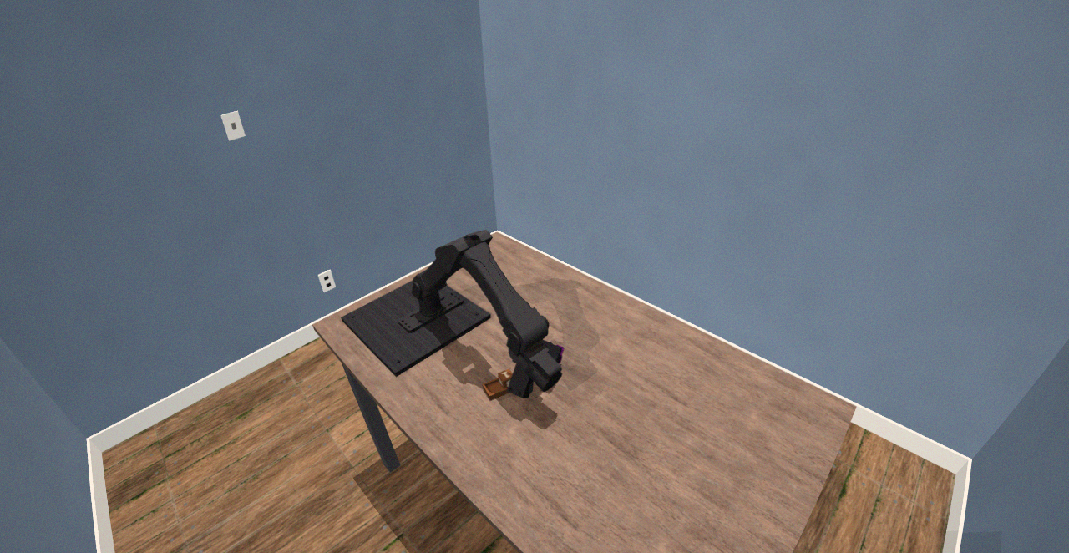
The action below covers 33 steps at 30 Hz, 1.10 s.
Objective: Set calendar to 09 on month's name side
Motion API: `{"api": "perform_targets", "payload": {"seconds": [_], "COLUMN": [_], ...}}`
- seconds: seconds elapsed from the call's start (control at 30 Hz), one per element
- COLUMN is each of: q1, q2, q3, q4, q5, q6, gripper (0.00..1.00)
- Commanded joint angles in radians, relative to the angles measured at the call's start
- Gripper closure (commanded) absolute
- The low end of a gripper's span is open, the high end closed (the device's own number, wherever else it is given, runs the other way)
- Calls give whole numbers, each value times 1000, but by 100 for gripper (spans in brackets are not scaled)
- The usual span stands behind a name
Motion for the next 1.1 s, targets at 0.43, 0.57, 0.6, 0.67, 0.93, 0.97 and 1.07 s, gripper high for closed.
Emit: {"api": "perform_targets", "payload": {"seconds": [0.43,0.57,0.6,0.67,0.93,0.97,1.07], "q1": [0,0,0,0,0,0,0], "q2": [-9,-9,-9,-9,-27,-31,-44], "q3": [3,3,3,4,22,27,44], "q4": [0,-1,-1,-1,-37,-46,-76], "q5": [-9,-9,-9,-9,-10,-10,-10], "q6": [-1,-1,-1,-1,-1,-1,0], "gripper": [34,34,34,34,34,34,34]}}
